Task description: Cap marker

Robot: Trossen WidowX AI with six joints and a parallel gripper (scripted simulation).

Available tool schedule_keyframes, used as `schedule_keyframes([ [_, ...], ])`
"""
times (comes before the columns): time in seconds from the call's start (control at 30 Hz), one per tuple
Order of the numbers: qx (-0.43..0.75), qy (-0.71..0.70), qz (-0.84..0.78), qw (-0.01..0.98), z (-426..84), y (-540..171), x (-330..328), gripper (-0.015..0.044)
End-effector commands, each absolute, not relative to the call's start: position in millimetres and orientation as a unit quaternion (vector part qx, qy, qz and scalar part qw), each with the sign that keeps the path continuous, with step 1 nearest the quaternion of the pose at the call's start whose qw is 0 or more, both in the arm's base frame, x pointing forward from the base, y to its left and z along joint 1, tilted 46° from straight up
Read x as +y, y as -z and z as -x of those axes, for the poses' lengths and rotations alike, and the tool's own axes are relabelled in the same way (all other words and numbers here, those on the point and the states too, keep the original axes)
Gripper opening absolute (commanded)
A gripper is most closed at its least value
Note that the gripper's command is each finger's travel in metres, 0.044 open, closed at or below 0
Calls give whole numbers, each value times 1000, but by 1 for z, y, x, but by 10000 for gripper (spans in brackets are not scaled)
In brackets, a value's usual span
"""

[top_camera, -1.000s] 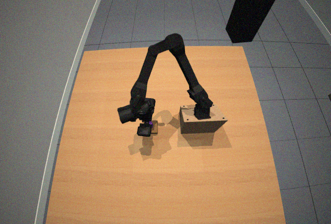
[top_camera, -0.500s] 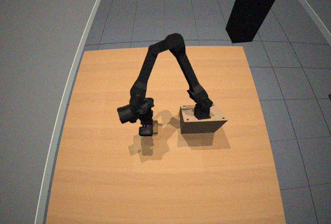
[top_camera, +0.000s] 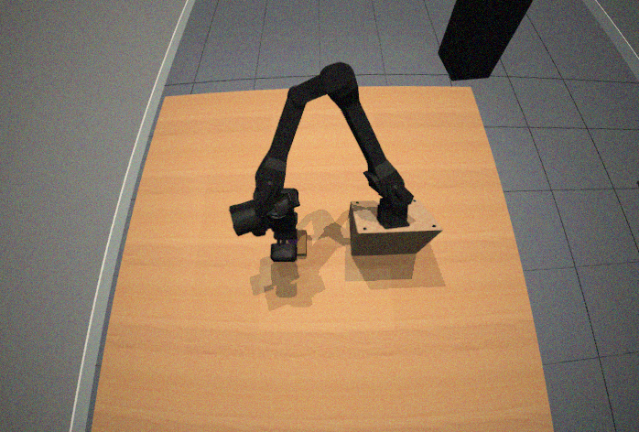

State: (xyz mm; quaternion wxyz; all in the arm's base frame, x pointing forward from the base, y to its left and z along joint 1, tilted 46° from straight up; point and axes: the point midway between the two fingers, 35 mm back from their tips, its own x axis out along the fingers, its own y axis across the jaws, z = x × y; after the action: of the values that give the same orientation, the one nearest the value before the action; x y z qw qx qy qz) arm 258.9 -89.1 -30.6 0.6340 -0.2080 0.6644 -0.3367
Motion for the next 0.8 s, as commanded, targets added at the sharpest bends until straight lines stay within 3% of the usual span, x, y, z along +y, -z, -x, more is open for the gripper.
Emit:
schedule_keyframes([
  [0.0, 667, 337, 211, 630, -256, 36, -95, 0],
  [0.77, 664, 336, 209, 635, -257, 46, -104, 0],
])
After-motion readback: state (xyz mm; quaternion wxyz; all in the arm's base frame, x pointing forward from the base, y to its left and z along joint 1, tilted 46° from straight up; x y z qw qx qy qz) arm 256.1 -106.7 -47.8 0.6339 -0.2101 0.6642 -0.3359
